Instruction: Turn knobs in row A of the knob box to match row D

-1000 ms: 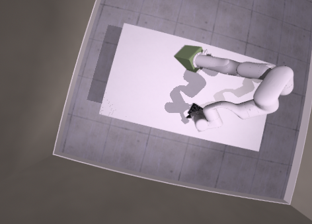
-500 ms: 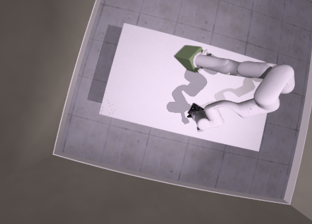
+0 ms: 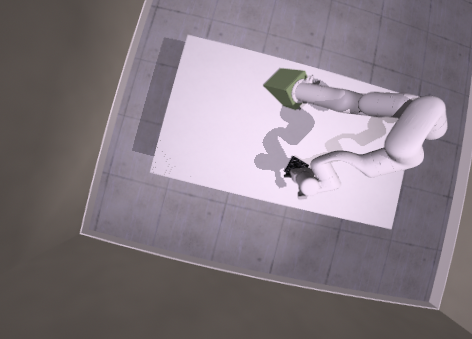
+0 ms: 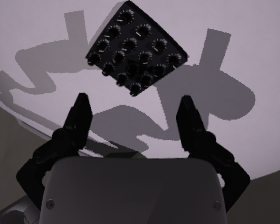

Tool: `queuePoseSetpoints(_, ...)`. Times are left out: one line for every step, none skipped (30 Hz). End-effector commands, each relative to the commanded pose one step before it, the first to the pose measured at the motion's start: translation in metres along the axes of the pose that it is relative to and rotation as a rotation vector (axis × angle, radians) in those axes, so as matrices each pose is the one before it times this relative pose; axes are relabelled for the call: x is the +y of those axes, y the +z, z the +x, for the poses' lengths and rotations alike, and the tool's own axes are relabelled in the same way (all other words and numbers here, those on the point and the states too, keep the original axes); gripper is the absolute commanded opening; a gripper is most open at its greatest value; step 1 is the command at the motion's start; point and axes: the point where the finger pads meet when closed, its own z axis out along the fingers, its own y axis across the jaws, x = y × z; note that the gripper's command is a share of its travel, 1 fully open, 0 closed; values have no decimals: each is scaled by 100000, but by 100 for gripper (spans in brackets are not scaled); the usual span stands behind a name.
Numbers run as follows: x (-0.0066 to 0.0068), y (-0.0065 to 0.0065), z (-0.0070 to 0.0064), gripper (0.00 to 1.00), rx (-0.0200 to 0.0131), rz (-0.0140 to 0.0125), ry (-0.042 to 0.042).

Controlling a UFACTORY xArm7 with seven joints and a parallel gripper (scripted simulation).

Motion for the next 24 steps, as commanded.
queuePoseSetpoints(-250,355,310,100,1756,-2100,6092)
queuePoseSetpoints(0,0,0,100,0,0,0)
queuePoseSetpoints(0,0,0,100,0,0,0)
queuePoseSetpoints(0,0,0,100,0,0,0)
queuePoseSetpoints(0,0,0,100,0,0,0)
queuePoseSetpoints(0,0,0,100,0,0,0)
queuePoseSetpoints(0,0,0,100,0,0,0)
queuePoseSetpoints(0,0,0,100,0,0,0)
queuePoseSetpoints(0,0,0,100,0,0,0)
queuePoseSetpoints(0,0,0,100,0,0,0)
queuePoseSetpoints(-298,442,150,100,1505,-1777,6020)
queuePoseSetpoints(0,0,0,100,0,0,0)
queuePoseSetpoints(0,0,0,100,0,0,0)
queuePoseSetpoints(0,0,0,100,0,0,0)
queuePoseSetpoints(0,0,0,100,0,0,0)
queuePoseSetpoints(0,0,0,100,0,0,0)
queuePoseSetpoints(0,0,0,100,0,0,0)
queuePoseSetpoints(0,0,0,100,0,0,0)
queuePoseSetpoints(0,0,0,100,0,0,0)
queuePoseSetpoints(0,0,0,100,0,0,0)
queuePoseSetpoints(0,0,0,100,0,0,0)
queuePoseSetpoints(-287,394,82,100,1520,-1623,5793)
queuePoseSetpoints(0,0,0,100,0,0,0)
queuePoseSetpoints(0,0,0,100,0,0,0)
